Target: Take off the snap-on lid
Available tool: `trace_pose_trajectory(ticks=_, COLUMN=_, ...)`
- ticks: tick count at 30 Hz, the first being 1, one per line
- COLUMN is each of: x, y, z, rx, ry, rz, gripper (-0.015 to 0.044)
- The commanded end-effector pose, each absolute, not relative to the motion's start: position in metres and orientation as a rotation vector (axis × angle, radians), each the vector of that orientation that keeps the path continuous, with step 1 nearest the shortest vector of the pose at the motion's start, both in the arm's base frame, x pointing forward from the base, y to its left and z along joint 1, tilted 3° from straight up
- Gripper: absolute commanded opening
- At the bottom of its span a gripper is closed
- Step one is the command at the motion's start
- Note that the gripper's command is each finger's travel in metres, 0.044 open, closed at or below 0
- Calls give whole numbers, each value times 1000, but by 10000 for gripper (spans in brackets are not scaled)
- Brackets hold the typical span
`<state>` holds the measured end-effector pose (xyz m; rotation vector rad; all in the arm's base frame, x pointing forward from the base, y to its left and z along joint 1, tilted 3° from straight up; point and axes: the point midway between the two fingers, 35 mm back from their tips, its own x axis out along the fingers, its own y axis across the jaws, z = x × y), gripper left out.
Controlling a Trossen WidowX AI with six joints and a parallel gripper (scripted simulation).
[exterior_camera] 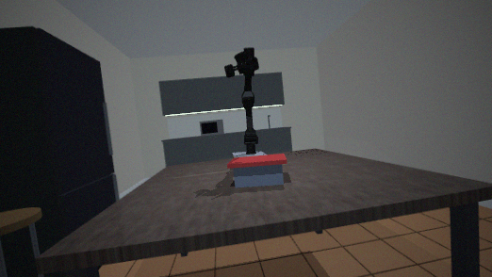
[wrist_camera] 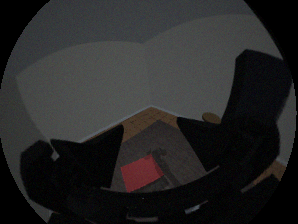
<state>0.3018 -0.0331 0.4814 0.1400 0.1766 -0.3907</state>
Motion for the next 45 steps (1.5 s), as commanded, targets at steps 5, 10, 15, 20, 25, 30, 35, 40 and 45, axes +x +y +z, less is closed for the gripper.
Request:
trace_pose_trajectory(ticks=5, x=313, y=-18, z=439, rx=354, ry=208, rz=-358, gripper=269)
trace_pose_trajectory(ticks=10, x=320, y=4, z=373, rx=662, ry=272, rz=-339, gripper=235)
trace_pose_trajectory(ticks=15, x=318, y=18, z=326, rx=866, ry=324, rz=-346, gripper=235)
trace_pose_trajectory(ticks=20, x=307, y=36, z=254, rx=1159, ry=408, rz=-390, gripper=235)
trace_pose_trajectory(ticks=25, x=295, y=46, z=208, rx=1344, ry=464, rz=-441, gripper=235)
trace_pose_trajectory(ticks=30, x=272, y=55, z=149, rx=1568, ry=530, rz=-533, gripper=235)
trace_pose_trajectory(ticks=35, x=271, y=56, z=147, rx=1575, ry=533, rz=-537, gripper=235)
trace_pose_trajectory(ticks=40, x=271, y=56, z=147, rx=1575, ry=533, rz=-537, gripper=235)
trace_pose_trajectory(ticks=45, x=273, y=59, z=102, rx=1576, ry=533, rz=-538, gripper=235)
